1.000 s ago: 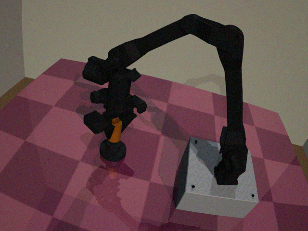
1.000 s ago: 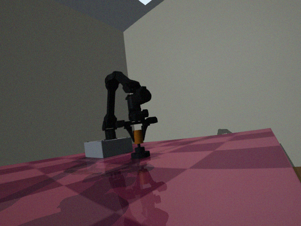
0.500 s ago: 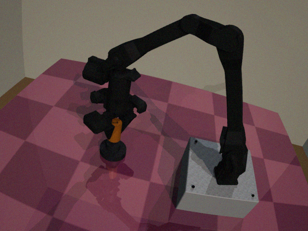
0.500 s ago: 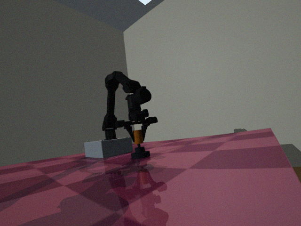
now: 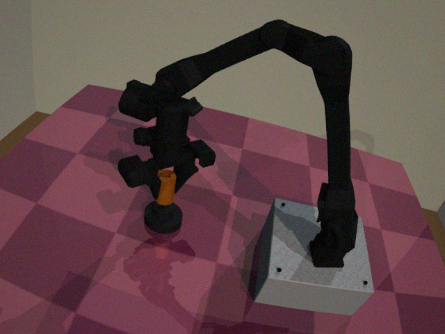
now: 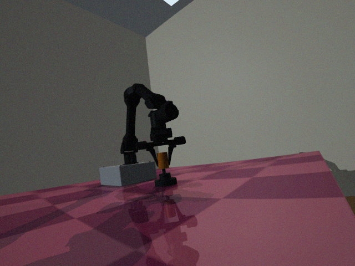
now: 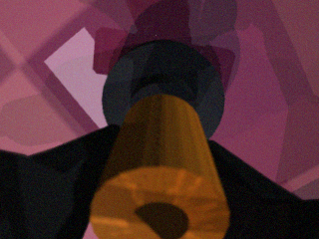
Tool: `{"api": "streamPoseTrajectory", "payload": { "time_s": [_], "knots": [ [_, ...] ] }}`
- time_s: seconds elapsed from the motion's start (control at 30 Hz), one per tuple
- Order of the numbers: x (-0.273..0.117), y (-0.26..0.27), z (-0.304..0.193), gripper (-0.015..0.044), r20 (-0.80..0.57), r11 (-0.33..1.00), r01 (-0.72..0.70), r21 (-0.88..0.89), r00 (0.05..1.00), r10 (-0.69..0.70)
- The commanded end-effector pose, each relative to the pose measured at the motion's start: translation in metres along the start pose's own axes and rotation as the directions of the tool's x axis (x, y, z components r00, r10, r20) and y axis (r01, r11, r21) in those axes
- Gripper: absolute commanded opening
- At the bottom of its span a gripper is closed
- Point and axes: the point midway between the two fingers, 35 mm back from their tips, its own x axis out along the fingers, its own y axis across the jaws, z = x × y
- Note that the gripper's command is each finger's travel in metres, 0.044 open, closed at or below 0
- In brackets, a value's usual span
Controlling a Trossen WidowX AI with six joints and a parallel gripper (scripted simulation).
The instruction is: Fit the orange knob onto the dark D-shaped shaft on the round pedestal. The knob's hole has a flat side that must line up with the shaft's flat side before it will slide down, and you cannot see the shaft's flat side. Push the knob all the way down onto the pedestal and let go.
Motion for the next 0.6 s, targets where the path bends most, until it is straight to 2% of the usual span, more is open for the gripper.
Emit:
{"api": "streamPoseTrajectory", "payload": {
  "time_s": [0.0, 0.57],
  "knots": [
    [0.0012, 0.001, 0.0008, 0.0, 0.005, 1.0, -0.003, 0.023, 1.0, 0.003],
    [0.0034, -0.0013, -0.0025, 0.0, 0.004, 1.0, -0.003, 0.023, 1.0, 0.003]
  ]
}}
